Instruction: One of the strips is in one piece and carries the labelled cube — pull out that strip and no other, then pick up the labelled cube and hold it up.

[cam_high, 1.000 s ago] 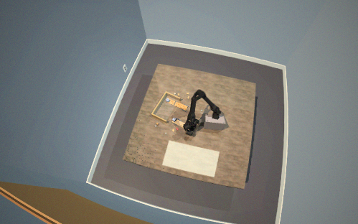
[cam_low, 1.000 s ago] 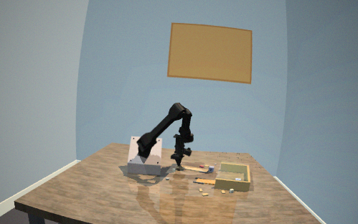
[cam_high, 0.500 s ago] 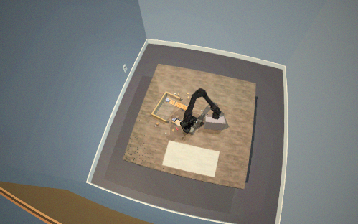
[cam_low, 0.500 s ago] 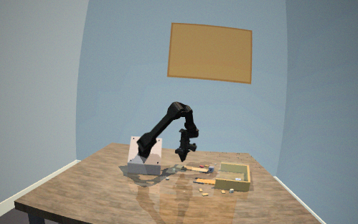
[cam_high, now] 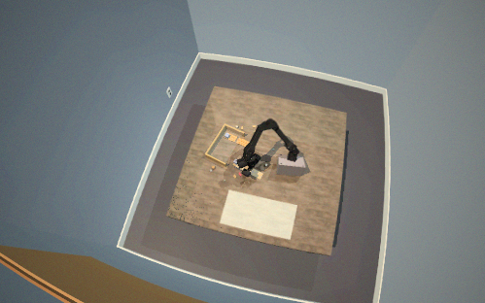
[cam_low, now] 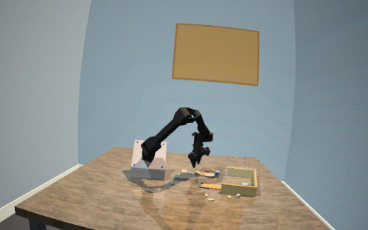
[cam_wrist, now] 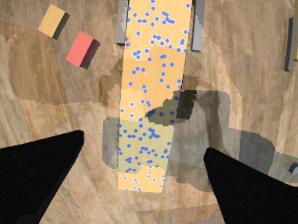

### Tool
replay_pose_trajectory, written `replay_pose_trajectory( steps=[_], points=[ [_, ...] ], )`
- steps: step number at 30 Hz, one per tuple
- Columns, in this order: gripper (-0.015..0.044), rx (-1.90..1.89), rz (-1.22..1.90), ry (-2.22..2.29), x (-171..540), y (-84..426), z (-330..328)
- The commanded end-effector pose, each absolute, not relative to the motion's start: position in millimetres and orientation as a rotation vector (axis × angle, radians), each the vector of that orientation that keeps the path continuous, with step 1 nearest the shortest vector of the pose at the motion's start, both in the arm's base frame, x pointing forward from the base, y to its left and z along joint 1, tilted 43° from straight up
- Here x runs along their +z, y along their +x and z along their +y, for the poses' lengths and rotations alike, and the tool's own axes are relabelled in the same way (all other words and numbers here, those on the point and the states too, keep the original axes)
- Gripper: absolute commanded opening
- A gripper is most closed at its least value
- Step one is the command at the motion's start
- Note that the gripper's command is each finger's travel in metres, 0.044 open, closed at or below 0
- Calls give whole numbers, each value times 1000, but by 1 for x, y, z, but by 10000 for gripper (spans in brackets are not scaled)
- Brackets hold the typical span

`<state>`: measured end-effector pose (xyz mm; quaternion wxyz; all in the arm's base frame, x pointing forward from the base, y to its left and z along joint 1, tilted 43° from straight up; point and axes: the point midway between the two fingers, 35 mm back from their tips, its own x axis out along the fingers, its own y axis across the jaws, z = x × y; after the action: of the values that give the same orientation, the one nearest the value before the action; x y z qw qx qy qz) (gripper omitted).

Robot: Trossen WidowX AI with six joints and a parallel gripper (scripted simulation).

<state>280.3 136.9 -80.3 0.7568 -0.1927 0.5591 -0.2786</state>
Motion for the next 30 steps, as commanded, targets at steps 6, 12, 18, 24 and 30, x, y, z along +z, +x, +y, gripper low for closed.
replay_pose_trajectory(
  steps=[6,12,18,24,30],
  points=[
    [440,-608,1214,-421,-68,311,139],
    [440,-608,1214,-421,-60,330,142],
    [440,-609,1213,-421,-51,350,144],
    [440,-609,1212,-420,-43,370,145],
    [440,-609,1211,-420,-35,390,146]
  ],
)
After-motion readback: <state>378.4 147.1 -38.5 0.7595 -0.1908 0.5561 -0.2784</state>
